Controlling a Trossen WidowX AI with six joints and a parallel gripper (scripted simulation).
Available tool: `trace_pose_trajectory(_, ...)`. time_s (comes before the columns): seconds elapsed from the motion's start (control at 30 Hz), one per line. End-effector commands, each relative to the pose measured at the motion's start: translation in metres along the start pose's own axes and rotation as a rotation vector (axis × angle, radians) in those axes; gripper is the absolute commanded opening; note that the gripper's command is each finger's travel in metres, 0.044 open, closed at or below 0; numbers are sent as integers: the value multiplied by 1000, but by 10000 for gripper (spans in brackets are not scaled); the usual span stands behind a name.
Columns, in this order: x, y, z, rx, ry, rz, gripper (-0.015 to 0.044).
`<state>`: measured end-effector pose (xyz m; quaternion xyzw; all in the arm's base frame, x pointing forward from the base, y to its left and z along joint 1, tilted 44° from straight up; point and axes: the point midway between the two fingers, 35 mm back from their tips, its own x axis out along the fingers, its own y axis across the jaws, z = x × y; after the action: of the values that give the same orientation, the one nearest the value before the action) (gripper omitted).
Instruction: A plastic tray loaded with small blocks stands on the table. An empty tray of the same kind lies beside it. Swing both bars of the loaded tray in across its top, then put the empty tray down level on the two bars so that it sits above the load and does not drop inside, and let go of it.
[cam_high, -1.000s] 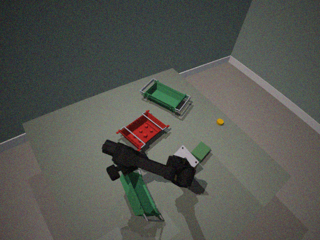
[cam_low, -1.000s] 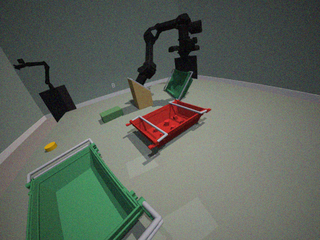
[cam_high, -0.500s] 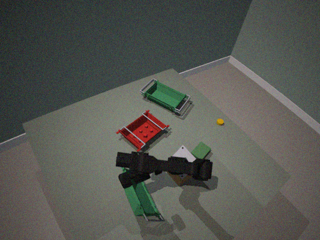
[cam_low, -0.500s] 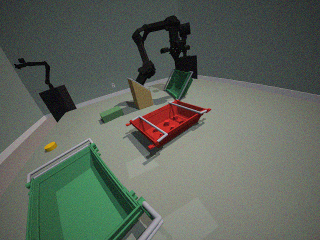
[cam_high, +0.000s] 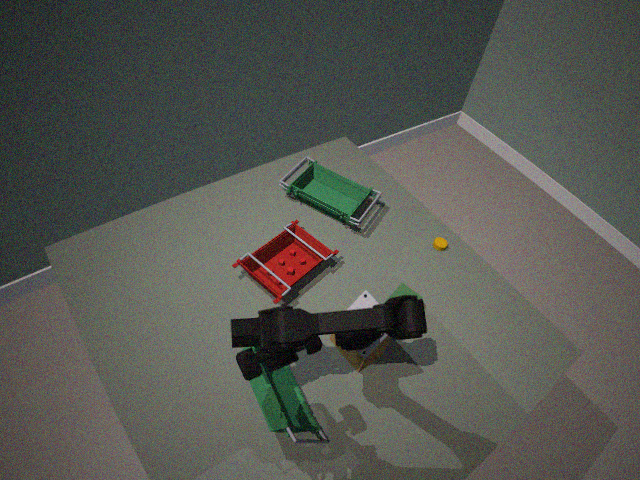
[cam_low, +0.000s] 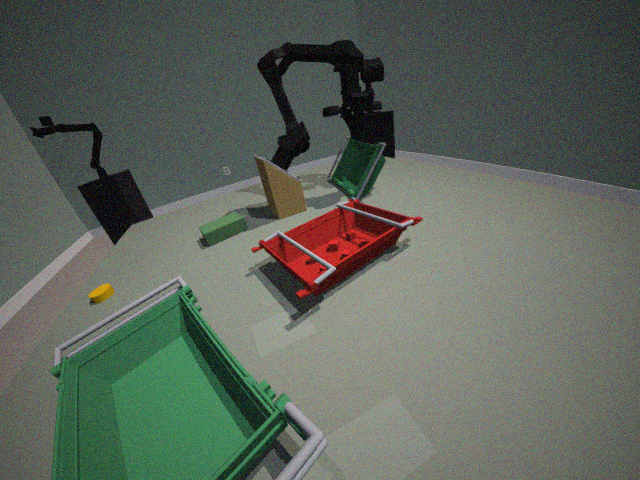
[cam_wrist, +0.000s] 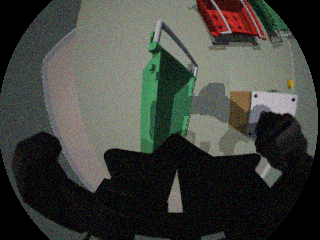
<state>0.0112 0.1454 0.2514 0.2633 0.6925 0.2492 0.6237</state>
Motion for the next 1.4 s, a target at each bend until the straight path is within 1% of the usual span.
trace_pose_trajectory(0.0,8,-1,0,5,-1,3,0)
trace_pose_trajectory(0.57,45,3,-10,40,23,40,0)
trace_pose_trajectory(1.37,42,44,-9,40,24,44,0)
